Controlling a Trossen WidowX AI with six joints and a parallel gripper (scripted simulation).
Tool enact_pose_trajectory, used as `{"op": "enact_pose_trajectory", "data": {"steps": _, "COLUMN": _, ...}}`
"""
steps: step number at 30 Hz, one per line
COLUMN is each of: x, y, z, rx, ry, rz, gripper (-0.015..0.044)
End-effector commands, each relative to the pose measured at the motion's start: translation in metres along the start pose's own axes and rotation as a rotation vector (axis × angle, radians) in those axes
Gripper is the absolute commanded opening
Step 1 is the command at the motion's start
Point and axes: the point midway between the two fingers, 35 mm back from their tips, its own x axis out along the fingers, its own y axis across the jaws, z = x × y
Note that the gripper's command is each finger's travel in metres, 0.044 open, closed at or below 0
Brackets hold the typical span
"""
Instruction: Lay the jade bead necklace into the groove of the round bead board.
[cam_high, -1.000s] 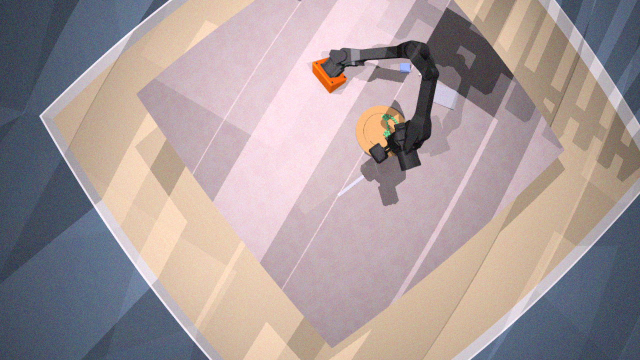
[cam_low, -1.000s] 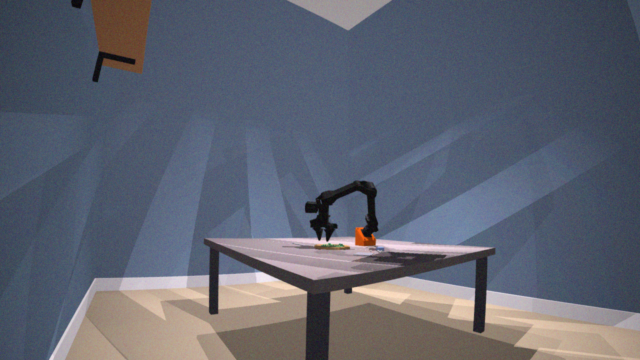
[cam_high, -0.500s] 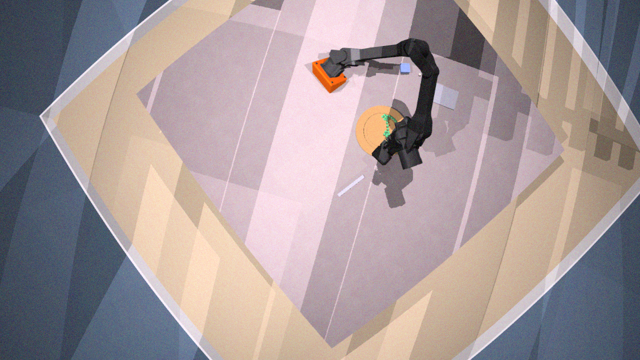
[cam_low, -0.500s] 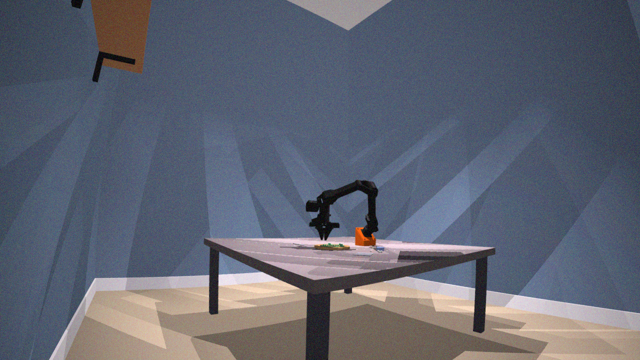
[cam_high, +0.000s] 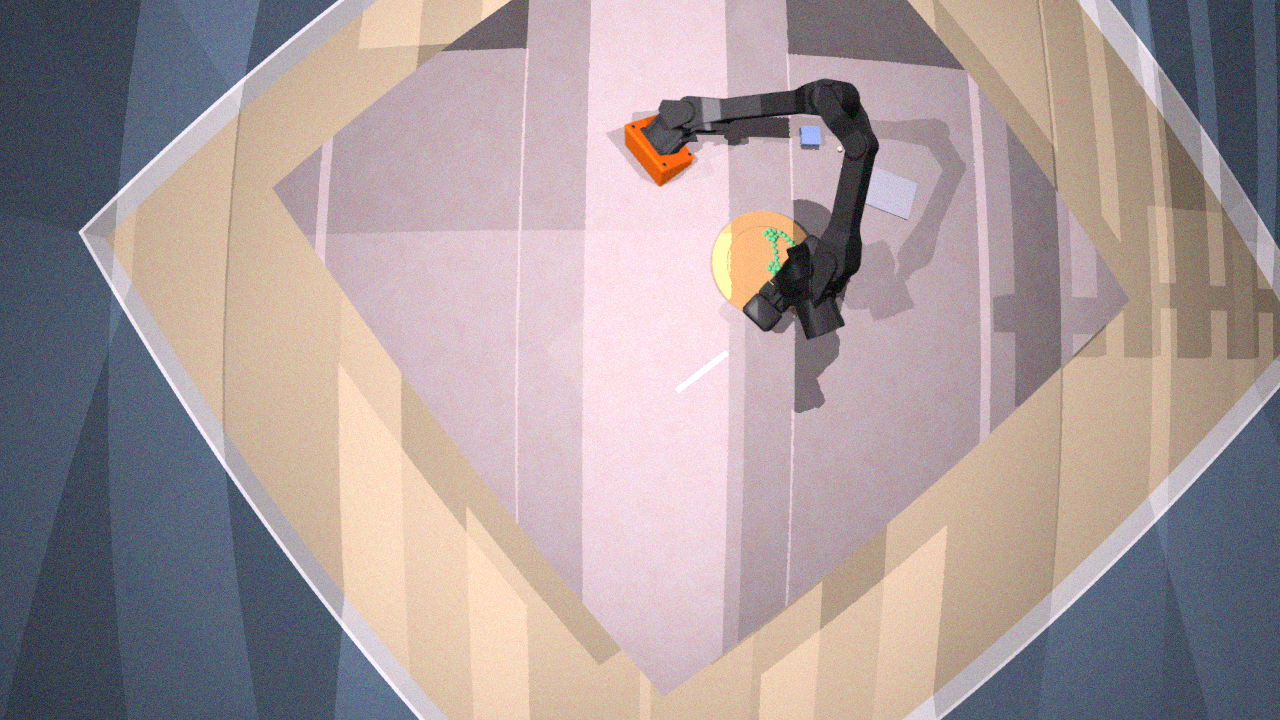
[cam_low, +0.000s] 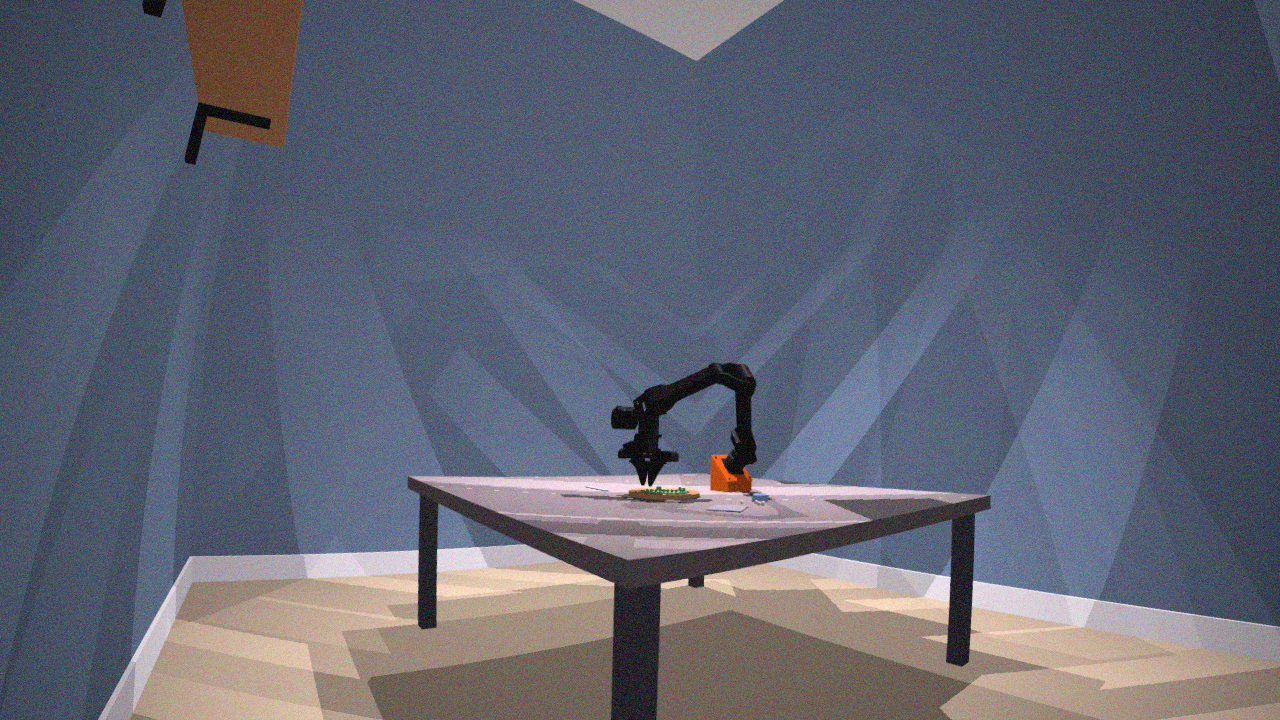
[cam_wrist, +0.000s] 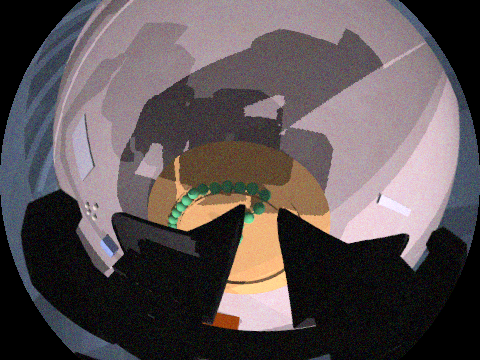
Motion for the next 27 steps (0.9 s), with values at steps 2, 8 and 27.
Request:
{"op": "enact_pose_trajectory", "data": {"steps": 2, "x": 0.0087, "y": 0.0008, "z": -0.0021, "rx": 0.010, "ry": 0.005, "rz": 0.006, "gripper": 0.0120}}
{"op": "enact_pose_trajectory", "data": {"steps": 8, "x": 0.0142, "y": 0.0011, "z": -0.0027, "rx": 0.011, "ry": 0.006, "rz": 0.007, "gripper": 0.0120}}
{"op": "enact_pose_trajectory", "data": {"steps": 27, "x": 0.0116, "y": 0.0009, "z": -0.0014, "rx": 0.002, "ry": 0.004, "rz": 0.003, "gripper": 0.0000}}
